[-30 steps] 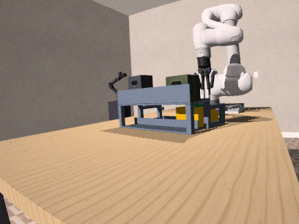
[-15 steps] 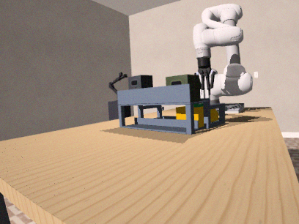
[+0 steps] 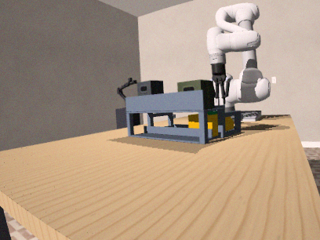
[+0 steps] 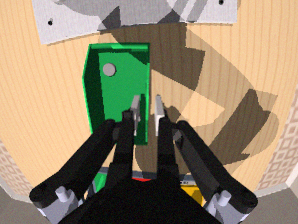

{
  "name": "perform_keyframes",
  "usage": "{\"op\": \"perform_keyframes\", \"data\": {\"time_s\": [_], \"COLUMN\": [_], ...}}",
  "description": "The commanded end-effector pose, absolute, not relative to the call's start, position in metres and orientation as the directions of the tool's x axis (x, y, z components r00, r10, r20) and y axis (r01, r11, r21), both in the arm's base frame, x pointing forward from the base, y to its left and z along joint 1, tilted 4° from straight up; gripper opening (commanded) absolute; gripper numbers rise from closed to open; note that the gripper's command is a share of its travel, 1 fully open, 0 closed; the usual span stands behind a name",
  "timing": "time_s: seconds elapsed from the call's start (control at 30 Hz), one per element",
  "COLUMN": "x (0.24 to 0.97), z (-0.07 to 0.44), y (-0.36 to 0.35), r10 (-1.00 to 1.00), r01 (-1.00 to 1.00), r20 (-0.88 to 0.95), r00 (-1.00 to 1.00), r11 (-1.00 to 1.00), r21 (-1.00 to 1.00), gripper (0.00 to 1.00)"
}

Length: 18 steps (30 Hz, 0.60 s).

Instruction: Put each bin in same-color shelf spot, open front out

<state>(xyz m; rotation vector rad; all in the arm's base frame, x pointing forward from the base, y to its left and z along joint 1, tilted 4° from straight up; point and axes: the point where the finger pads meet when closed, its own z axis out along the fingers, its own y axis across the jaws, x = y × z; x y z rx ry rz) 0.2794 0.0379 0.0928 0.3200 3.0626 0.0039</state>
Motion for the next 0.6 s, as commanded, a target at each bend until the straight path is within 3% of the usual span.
{"op": "perform_keyframes", "data": {"time_s": [0.0, 0.57], "x": [0.28, 0.281], "z": [0.085, 0.067], "y": [0.036, 0.036], "r10": [0.212, 0.211], "r01": [0.212, 0.211], "r20": [-0.065, -0.065], "r00": [-0.975, -0.975], "r11": [0.977, 0.977], "r21": [0.007, 0.007], "gripper": [0.24, 0.24]}}
